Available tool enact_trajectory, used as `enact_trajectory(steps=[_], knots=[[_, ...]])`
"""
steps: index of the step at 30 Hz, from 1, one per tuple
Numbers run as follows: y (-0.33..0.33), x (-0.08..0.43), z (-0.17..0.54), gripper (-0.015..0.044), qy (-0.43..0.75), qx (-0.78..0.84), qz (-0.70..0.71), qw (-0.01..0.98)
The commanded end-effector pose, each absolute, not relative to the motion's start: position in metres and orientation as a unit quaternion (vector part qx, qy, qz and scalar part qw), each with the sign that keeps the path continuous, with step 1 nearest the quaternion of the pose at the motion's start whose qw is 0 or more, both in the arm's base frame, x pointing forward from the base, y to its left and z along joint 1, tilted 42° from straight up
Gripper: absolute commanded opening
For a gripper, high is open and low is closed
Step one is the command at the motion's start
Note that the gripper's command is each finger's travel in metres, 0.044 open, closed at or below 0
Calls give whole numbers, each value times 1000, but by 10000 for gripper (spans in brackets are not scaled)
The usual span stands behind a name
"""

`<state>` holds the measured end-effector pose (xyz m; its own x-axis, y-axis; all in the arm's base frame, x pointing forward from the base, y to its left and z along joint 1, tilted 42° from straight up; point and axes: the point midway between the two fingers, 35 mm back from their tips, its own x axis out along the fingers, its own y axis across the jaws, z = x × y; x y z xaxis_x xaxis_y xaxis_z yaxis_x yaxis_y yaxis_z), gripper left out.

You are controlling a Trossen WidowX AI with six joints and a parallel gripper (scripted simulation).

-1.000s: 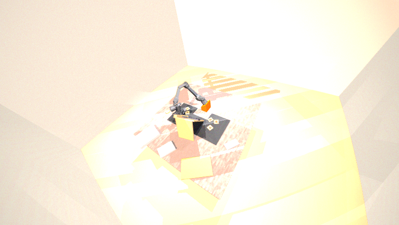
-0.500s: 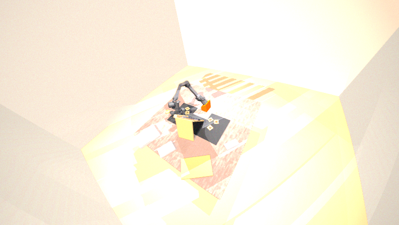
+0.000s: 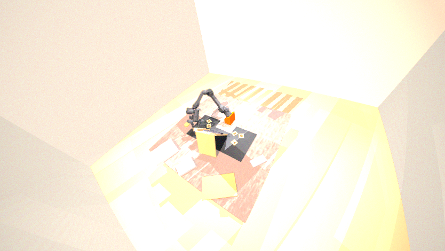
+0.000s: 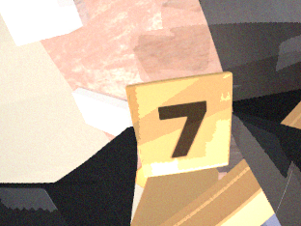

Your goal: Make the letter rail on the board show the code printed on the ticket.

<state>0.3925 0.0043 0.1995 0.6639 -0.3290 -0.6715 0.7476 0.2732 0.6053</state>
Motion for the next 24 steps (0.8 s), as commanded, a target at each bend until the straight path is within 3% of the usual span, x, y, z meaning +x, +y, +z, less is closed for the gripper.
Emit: enact_trajectory(steps=[1, 12, 24], knots=[[22, 394, 218, 0, 213, 502, -306, 780], [70, 393, 253, 0, 221, 517, -200, 802], [132, 385, 235, 0, 263, 464, -133, 835]])
